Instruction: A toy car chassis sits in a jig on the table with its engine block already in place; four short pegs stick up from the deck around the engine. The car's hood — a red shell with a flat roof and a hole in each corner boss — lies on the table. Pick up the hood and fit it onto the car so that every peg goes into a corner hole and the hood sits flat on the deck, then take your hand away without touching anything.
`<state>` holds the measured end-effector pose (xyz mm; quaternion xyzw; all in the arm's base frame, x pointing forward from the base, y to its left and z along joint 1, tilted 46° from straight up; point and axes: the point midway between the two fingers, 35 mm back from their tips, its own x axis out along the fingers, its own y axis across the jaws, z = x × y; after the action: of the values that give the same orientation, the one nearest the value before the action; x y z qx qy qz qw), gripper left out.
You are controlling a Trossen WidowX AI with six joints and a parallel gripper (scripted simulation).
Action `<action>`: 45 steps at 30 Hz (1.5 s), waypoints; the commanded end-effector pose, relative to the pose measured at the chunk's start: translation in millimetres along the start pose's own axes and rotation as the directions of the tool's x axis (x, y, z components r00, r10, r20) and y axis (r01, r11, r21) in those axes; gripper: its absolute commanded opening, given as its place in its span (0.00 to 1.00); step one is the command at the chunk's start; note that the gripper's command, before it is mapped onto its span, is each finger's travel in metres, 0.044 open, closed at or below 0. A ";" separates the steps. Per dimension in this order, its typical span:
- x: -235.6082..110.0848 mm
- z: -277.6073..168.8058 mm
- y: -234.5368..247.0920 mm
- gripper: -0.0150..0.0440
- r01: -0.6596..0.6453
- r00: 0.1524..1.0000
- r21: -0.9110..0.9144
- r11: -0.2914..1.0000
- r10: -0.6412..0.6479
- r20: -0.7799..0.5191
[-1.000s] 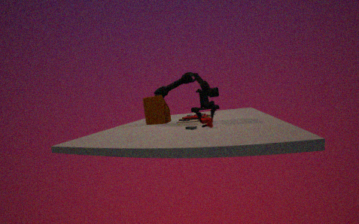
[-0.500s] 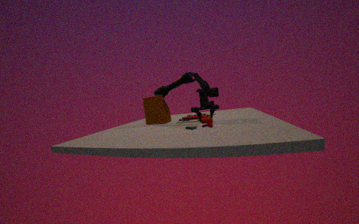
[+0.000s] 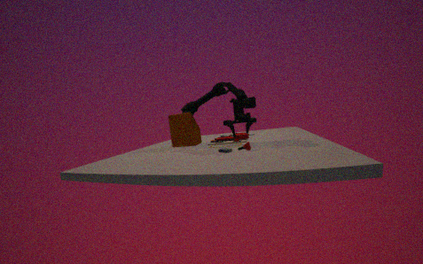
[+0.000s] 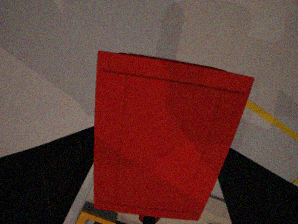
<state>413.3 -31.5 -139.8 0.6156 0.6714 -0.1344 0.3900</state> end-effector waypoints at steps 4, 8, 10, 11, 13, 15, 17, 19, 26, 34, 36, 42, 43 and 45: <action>-33.6 1.5 7.2 0.25 -0.016 1.000 -0.018 1.000 0.016 0.021; -46.7 1.4 7.0 0.25 -0.016 1.000 -0.018 1.000 0.016 0.022; -52.0 1.4 6.9 0.25 -0.016 1.000 -0.018 1.000 0.016 0.022; -54.3 1.4 6.8 0.25 -0.016 1.000 -0.018 1.000 0.016 0.022; -58.8 1.3 6.7 0.25 -0.015 1.000 -0.018 1.000 0.016 0.022; -61.2 1.3 6.7 0.25 -0.015 1.000 -0.018 1.000 0.016 0.022; -61.8 1.3 6.7 0.25 -0.015 1.000 -0.018 1.000 0.016 0.022; -52.6 -1.9 2.4 0.25 -0.006 1.000 -0.017 1.000 0.006 0.006; -55.7 -29.2 12.0 0.25 -0.003 1.000 -0.172 0.985 0.005 0.012; -58.2 -62.3 20.1 0.25 0.001 1.000 -0.353 0.936 0.006 0.017; -58.7 -70.6 21.6 0.25 0.002 1.000 -0.396 0.918 0.006 0.018; -59.6 -95.8 24.4 0.25 0.004 1.000 -0.521 0.853 0.008 0.020; -59.7 -100.0 24.6 0.25 0.005 1.000 -0.541 0.841 0.008 0.021; -59.9 -108.4 25.0 0.25 0.005 1.000 -0.580 0.814 0.008 0.021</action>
<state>396.9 -3.5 -30.5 0.4803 0.6811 0.0494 0.5504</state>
